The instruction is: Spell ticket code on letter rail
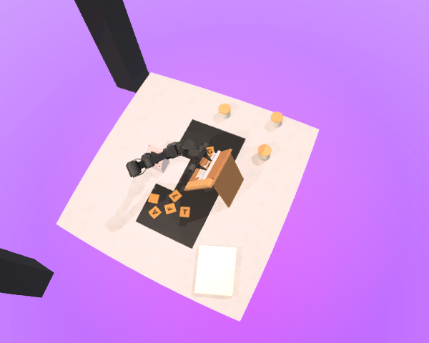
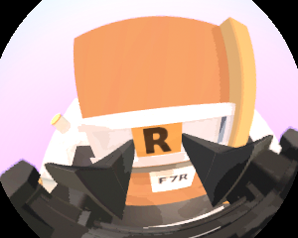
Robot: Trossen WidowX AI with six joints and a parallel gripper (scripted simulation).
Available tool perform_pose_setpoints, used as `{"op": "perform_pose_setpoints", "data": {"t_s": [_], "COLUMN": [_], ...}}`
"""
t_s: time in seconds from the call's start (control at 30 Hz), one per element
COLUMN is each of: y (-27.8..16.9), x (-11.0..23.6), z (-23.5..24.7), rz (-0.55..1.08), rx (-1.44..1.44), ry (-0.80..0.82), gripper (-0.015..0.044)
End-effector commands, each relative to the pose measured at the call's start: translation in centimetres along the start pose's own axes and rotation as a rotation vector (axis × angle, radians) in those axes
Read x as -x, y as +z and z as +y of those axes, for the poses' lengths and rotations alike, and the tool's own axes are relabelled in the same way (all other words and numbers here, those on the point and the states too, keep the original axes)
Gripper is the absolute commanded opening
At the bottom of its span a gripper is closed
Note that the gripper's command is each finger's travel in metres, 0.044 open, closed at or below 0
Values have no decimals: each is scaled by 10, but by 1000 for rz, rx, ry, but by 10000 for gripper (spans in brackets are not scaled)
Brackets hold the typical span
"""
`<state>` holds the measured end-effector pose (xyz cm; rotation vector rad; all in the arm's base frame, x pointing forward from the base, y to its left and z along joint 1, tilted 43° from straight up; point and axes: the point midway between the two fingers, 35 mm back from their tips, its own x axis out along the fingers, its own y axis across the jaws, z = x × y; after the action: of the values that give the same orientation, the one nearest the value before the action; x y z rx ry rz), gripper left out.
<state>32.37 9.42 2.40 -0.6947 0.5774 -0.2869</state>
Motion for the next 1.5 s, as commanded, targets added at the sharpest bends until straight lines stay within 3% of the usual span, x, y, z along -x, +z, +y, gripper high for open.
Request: {"op": "perform_pose_setpoints", "data": {"t_s": [0.0,1.47], "y": [0,0], "x": [0,0], "z": [-2,-26], "rz": [0,0], "rx": [2,3], "ry": [3,2], "gripper": [0,0]}}
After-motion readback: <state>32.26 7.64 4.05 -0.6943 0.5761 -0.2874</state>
